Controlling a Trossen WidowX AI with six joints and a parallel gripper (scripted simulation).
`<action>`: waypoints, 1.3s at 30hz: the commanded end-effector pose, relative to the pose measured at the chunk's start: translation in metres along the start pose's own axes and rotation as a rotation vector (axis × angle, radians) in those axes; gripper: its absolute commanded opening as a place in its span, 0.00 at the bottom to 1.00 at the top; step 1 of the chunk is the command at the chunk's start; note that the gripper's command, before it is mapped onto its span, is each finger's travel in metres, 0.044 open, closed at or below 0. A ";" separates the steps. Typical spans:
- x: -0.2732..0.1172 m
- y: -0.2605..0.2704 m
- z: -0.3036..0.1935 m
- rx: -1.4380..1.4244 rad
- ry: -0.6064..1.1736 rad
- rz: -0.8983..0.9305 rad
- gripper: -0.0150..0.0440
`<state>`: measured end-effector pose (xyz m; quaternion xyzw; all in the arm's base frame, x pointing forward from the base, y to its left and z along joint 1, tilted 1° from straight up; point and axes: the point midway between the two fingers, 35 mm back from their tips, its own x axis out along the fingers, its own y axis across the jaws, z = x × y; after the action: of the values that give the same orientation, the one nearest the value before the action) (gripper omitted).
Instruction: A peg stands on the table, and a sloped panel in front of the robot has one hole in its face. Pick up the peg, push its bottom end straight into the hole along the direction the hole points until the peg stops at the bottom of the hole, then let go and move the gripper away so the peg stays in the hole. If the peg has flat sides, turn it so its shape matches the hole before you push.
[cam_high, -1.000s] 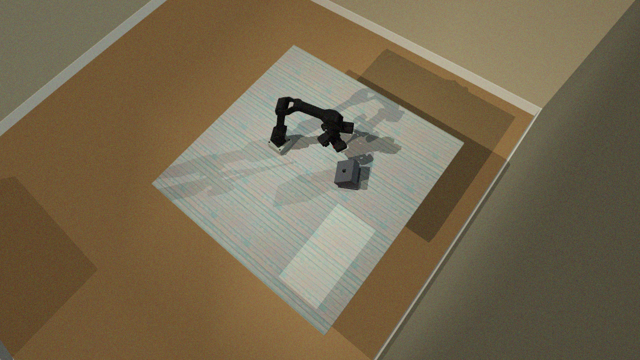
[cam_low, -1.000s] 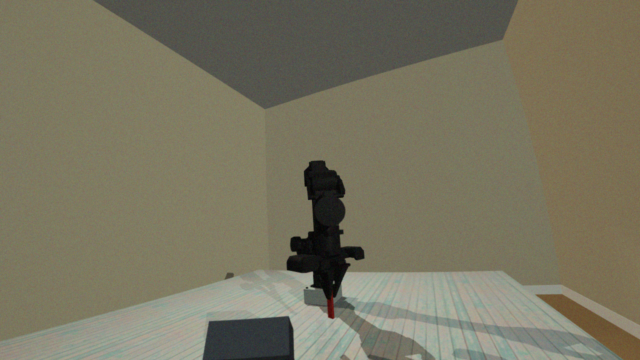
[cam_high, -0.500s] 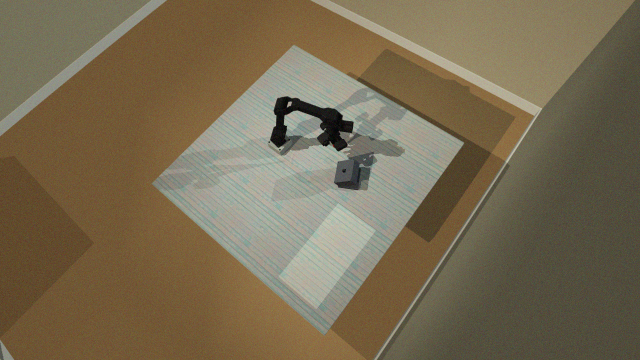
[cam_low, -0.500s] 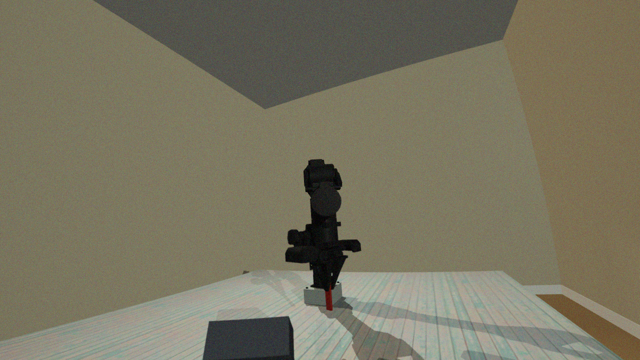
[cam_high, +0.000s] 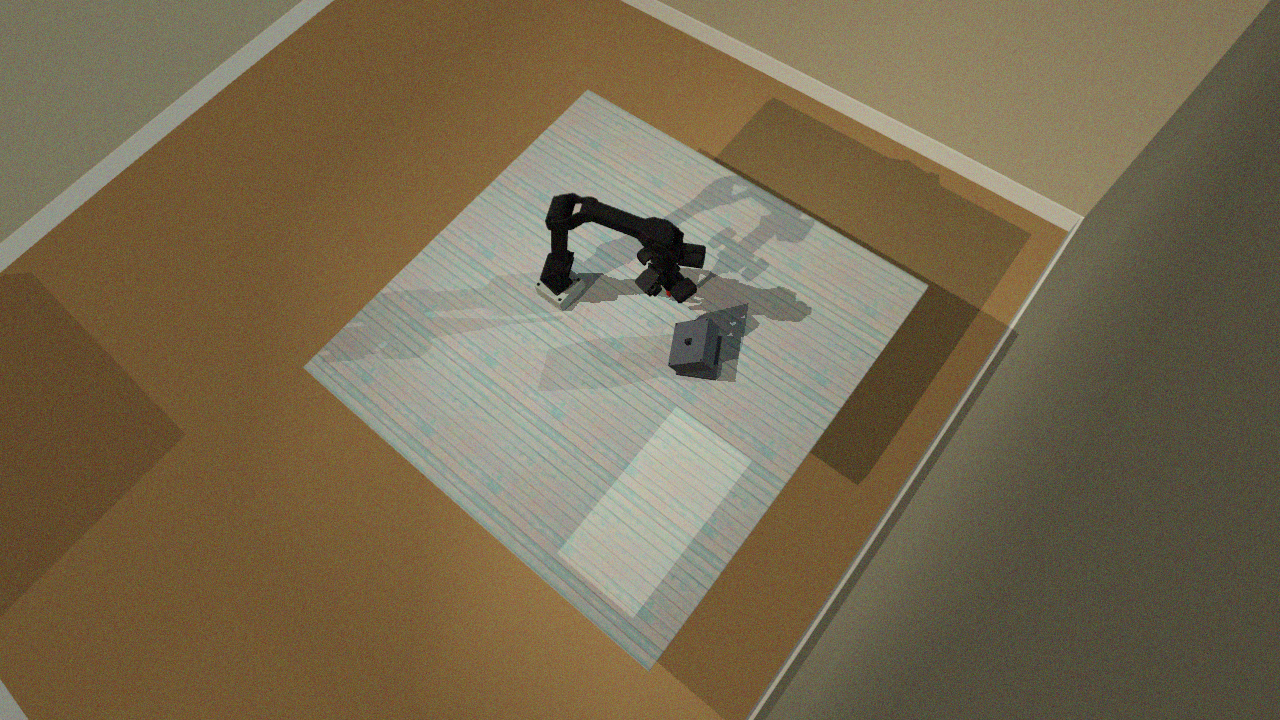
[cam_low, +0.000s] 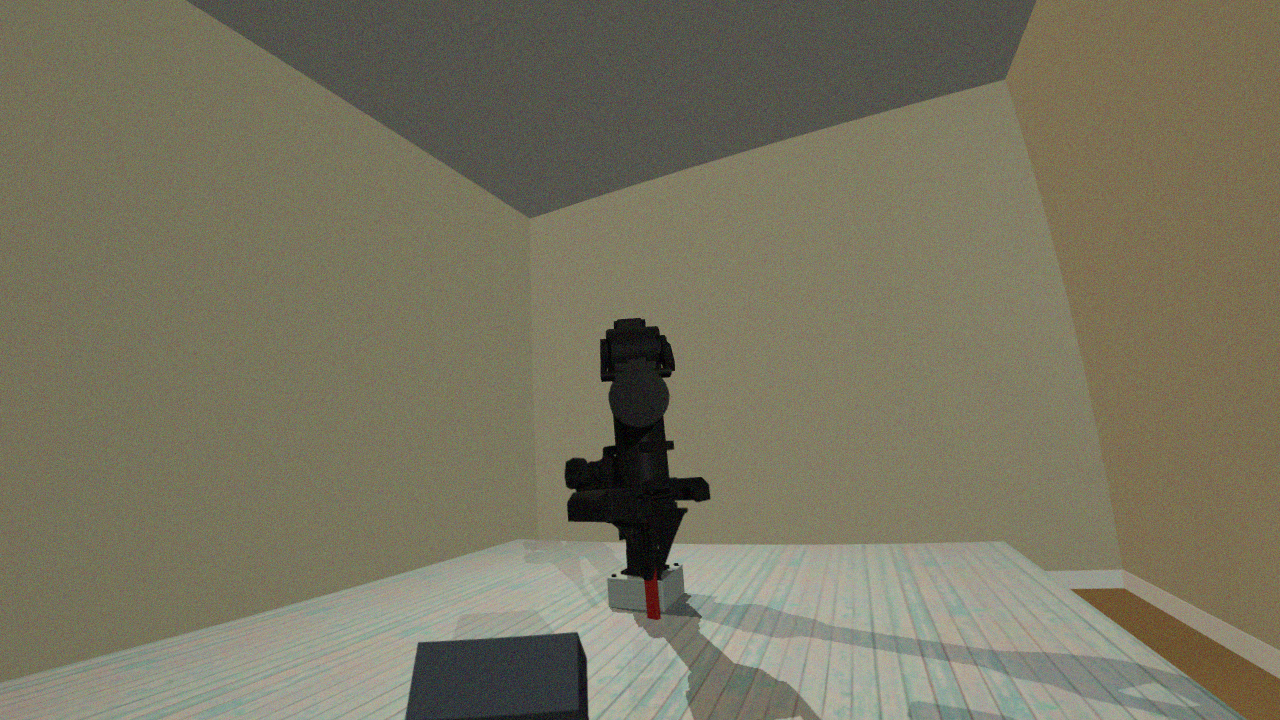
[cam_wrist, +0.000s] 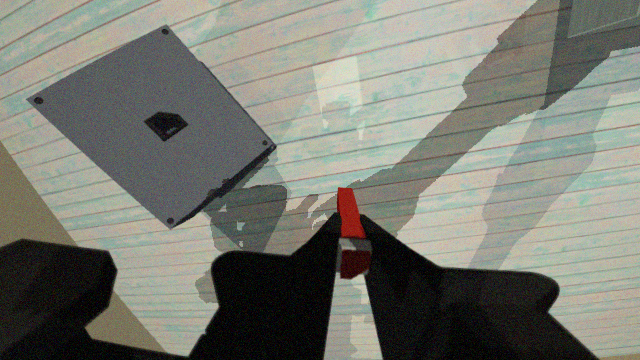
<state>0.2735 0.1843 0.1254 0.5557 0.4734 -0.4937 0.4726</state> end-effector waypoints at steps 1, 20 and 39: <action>-0.001 0.002 0.001 -0.035 0.012 0.002 0.25; -0.004 0.009 0.007 -0.189 0.043 0.022 0.25; -0.008 0.016 0.013 -0.344 0.069 0.049 0.25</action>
<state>0.2867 0.1705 0.1329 0.4990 0.5473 -0.3852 0.5505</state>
